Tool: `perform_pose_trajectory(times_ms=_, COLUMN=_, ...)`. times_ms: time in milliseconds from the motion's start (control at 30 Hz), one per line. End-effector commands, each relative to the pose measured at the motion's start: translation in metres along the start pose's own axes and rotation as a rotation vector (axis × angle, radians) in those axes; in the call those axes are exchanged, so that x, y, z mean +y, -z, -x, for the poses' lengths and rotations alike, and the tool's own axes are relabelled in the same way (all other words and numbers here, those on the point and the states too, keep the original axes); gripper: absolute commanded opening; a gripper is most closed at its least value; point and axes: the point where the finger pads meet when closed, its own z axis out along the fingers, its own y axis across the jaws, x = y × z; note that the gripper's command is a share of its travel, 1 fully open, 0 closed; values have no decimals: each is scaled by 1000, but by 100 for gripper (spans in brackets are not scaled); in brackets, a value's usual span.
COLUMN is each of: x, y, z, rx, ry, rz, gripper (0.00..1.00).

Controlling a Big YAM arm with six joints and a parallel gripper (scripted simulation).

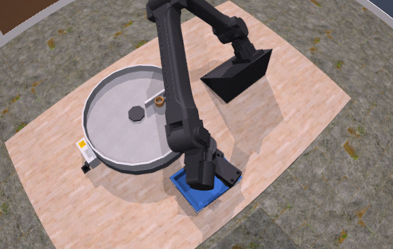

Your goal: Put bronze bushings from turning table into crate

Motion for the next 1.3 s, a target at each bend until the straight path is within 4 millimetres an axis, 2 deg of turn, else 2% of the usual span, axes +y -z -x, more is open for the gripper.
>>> perform_pose_trajectory(times_ms=0, x=-1, y=27, z=14, rx=-8, ry=4, rz=-48, gripper=0)
perform_pose_trajectory(times_ms=567, x=2, y=24, z=16, rx=-6, ry=8, rz=-43, gripper=0)
perform_pose_trajectory(times_ms=1267, x=-2, y=29, z=15, rx=-12, ry=-1, rz=-53, gripper=0)
